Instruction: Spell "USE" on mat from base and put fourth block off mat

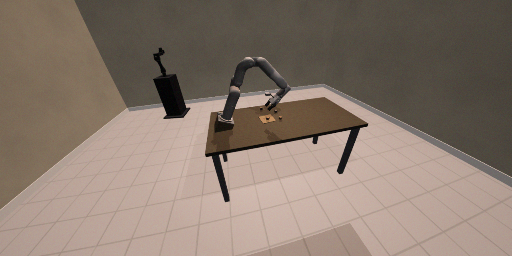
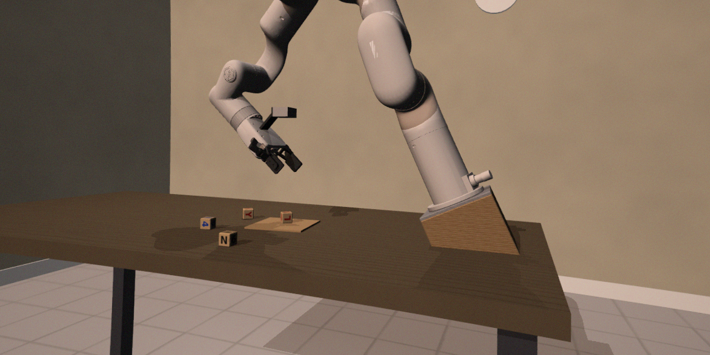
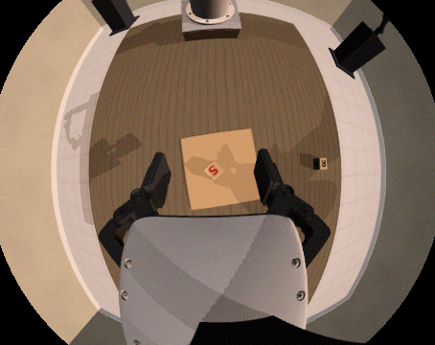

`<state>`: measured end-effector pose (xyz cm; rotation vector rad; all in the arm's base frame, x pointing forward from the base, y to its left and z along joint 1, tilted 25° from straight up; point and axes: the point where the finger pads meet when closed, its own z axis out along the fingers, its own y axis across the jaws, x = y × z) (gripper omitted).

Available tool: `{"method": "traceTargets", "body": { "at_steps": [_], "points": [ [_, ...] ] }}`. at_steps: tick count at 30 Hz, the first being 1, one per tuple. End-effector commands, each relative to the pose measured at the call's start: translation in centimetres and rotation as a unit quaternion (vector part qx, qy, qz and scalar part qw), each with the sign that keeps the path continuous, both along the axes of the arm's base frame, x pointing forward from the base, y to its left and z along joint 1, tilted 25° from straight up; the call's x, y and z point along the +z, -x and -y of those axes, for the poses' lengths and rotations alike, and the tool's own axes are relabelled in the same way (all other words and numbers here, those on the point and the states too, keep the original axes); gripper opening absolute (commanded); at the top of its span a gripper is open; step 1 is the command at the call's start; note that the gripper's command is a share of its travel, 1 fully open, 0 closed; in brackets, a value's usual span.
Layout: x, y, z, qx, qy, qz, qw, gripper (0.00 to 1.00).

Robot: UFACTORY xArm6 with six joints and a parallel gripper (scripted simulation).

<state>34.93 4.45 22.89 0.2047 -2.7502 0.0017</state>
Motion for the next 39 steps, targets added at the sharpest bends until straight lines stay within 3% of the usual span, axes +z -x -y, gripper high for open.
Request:
{"method": "traceTargets", "body": {
  "at_steps": [1, 24, 29, 31, 34, 36, 39],
  "points": [
    [0.1, -0.1, 0.0, 0.000, 0.000, 0.002, 1.000, 1.00],
    [0.5, -0.9, 0.0, 0.000, 0.000, 0.002, 1.000, 1.00],
    [2.9, -5.8, 0.2, 0.000, 0.000, 0.002, 1.000, 1.00],
    [2.9, -5.8, 0.2, 0.000, 0.000, 0.002, 1.000, 1.00],
    [4.0, -8.7, 0.4, 0.000, 0.000, 0.002, 1.000, 1.00],
    [4.0, -8.7, 0.4, 0.000, 0.000, 0.002, 1.000, 1.00],
    [4.7, -10.8, 0.7, 0.000, 0.000, 0.002, 1.000, 1.00]
  ]
}}
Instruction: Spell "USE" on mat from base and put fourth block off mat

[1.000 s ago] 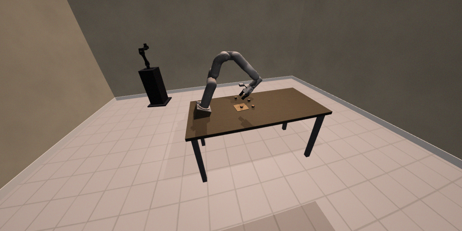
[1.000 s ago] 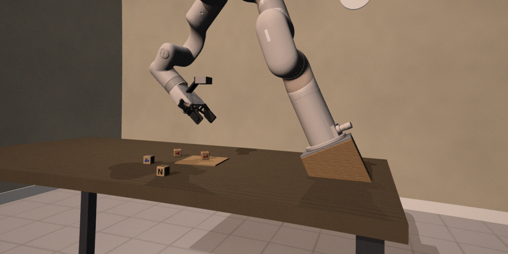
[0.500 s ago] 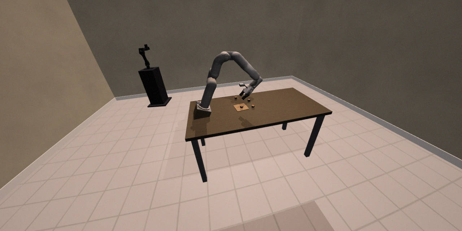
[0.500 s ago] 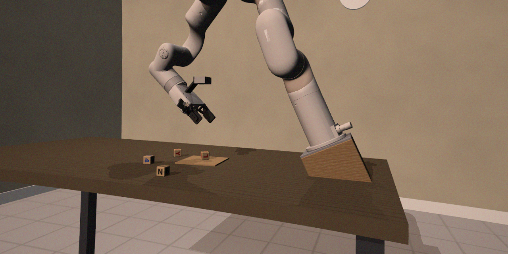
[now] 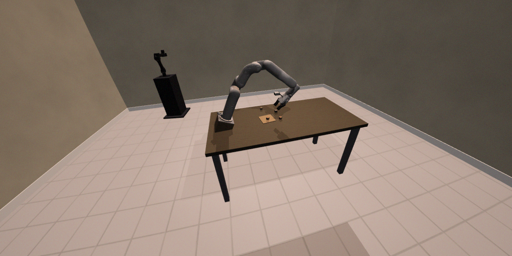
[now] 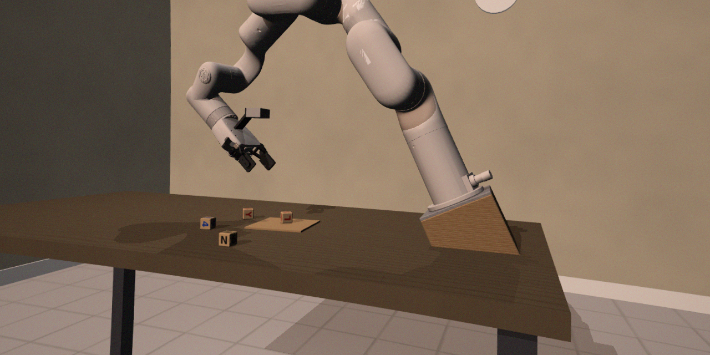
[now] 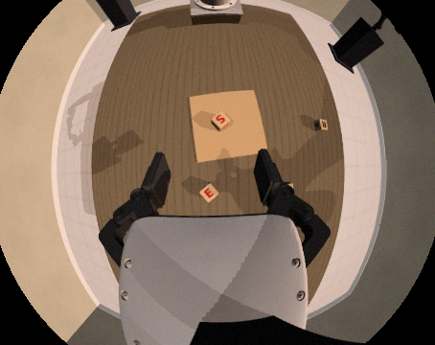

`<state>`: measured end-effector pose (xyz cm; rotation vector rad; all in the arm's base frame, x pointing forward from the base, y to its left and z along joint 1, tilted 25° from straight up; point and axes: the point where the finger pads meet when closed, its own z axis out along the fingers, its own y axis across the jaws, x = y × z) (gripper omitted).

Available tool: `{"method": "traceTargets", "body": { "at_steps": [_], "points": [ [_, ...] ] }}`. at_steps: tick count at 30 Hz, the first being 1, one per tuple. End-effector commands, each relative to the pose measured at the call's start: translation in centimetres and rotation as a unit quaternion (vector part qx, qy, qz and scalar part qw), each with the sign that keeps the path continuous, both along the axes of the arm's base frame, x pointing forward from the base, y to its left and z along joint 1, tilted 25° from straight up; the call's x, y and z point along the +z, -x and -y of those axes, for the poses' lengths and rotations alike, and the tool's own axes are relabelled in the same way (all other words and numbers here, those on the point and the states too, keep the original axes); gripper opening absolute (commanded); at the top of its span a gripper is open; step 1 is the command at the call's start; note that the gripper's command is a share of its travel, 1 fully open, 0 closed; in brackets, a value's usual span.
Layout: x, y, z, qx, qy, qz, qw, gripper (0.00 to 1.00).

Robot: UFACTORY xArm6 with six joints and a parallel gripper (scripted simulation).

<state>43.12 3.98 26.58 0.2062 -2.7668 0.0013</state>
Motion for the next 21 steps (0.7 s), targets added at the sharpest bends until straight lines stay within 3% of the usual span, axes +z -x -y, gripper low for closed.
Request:
{"method": "traceTargets", "body": {
  "at_steps": [1, 5, 21],
  "points": [
    [1.1, -2.6, 0.2, 0.000, 0.000, -0.006, 1.000, 1.00],
    [1.4, -3.8, 0.4, 0.000, 0.001, -0.006, 1.000, 1.00],
    [1.4, -3.9, 0.4, 0.000, 0.001, -0.006, 1.000, 1.00]
  ]
}}
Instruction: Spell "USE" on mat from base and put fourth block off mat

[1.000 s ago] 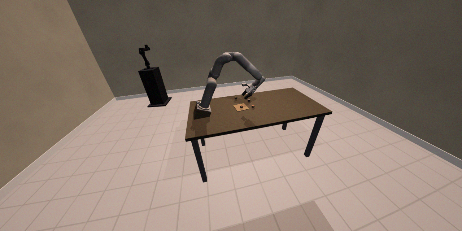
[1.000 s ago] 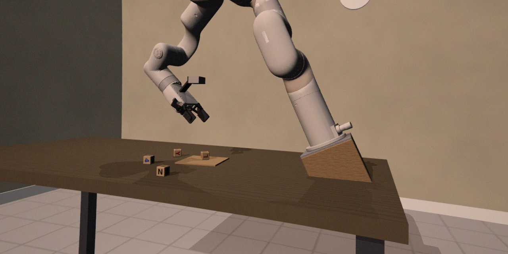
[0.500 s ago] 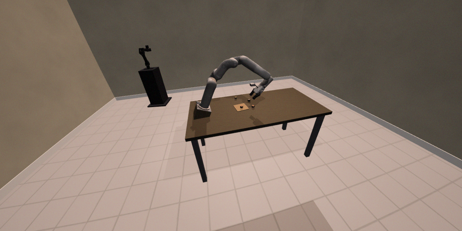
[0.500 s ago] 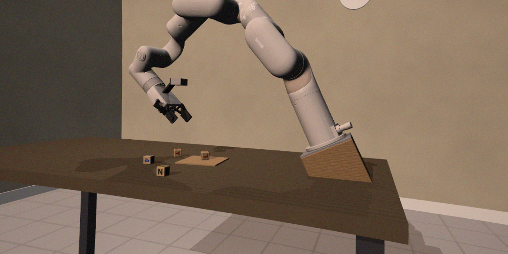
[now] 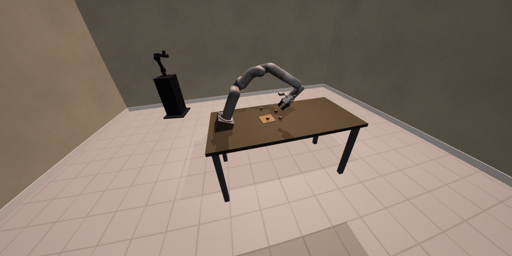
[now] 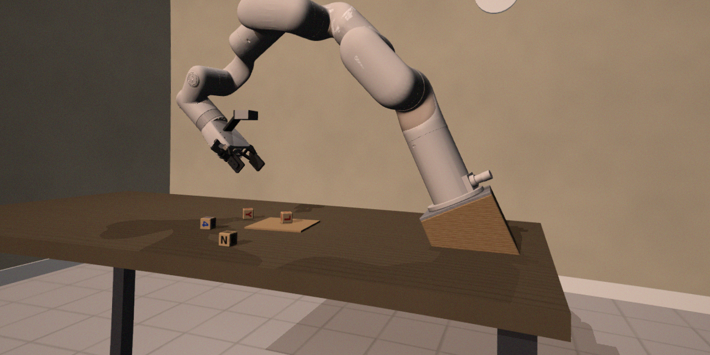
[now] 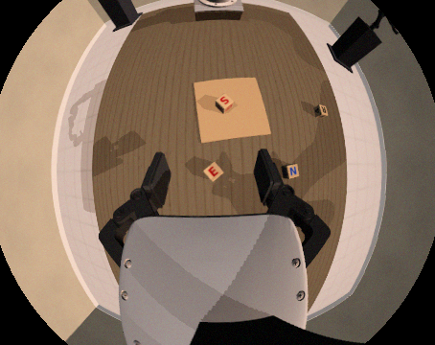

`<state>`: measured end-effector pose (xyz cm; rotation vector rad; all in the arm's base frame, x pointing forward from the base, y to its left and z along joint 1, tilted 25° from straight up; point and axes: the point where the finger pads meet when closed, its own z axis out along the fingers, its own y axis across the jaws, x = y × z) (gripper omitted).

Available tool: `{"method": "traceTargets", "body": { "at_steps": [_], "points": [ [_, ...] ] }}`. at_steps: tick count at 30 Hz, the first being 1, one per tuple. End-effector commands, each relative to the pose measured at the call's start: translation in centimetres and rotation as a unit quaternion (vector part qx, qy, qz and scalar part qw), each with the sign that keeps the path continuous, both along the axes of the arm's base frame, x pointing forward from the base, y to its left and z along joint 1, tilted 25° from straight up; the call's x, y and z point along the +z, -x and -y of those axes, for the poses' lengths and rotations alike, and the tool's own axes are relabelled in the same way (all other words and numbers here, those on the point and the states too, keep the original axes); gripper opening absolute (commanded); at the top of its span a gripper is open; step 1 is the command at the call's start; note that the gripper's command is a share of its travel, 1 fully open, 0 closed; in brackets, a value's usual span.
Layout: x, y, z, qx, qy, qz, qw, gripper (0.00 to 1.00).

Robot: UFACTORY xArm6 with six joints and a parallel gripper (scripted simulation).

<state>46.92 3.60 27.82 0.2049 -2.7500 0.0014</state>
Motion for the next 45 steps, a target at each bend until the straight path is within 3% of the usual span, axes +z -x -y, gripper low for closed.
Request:
{"method": "traceTargets", "body": {
  "at_steps": [1, 37, 45],
  "points": [
    [0.2, -0.1, 0.0, 0.000, 0.000, 0.002, 1.000, 1.00],
    [0.2, -0.1, 0.0, 0.000, 0.000, 0.002, 1.000, 1.00],
    [-0.1, 0.6, -3.4, 0.092, 0.007, 0.048, 0.995, 1.00]
  ]
}}
